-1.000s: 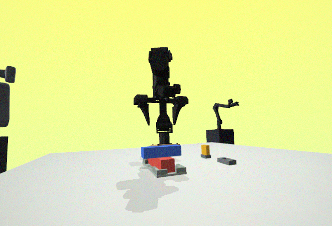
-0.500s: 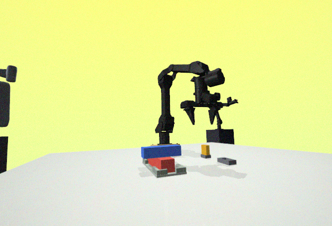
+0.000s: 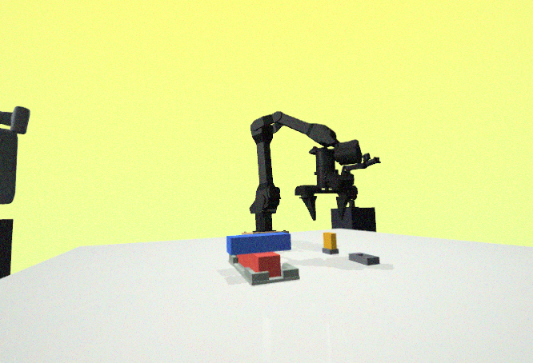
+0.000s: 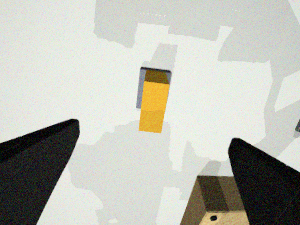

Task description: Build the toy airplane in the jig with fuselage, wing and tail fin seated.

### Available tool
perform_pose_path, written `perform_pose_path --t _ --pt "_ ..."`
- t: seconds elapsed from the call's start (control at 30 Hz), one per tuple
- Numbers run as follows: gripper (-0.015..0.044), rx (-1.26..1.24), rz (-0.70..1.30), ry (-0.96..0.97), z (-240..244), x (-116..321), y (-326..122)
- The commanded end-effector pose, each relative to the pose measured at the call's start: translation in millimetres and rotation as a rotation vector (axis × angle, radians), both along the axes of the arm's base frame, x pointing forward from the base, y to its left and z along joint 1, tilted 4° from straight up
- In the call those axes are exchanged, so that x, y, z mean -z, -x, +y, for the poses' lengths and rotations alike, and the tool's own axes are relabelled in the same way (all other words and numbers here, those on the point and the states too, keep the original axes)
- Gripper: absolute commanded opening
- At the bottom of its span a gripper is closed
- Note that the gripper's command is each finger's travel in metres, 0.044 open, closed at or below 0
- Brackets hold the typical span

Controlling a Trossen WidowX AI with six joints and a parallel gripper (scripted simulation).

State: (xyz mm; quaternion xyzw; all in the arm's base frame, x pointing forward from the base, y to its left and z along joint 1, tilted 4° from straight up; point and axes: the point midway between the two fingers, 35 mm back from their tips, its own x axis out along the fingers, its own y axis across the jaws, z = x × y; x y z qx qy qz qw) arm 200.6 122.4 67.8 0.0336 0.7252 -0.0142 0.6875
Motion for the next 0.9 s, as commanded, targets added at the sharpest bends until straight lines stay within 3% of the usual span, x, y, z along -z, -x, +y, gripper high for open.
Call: perform_pose_path --t 0.0,0.87 --pt "0.044 0.004 0.002 -0.005 1.6 8.0 0.5" --pt "0.044 0.004 0.002 -0.005 3.7 51.2 1.7"
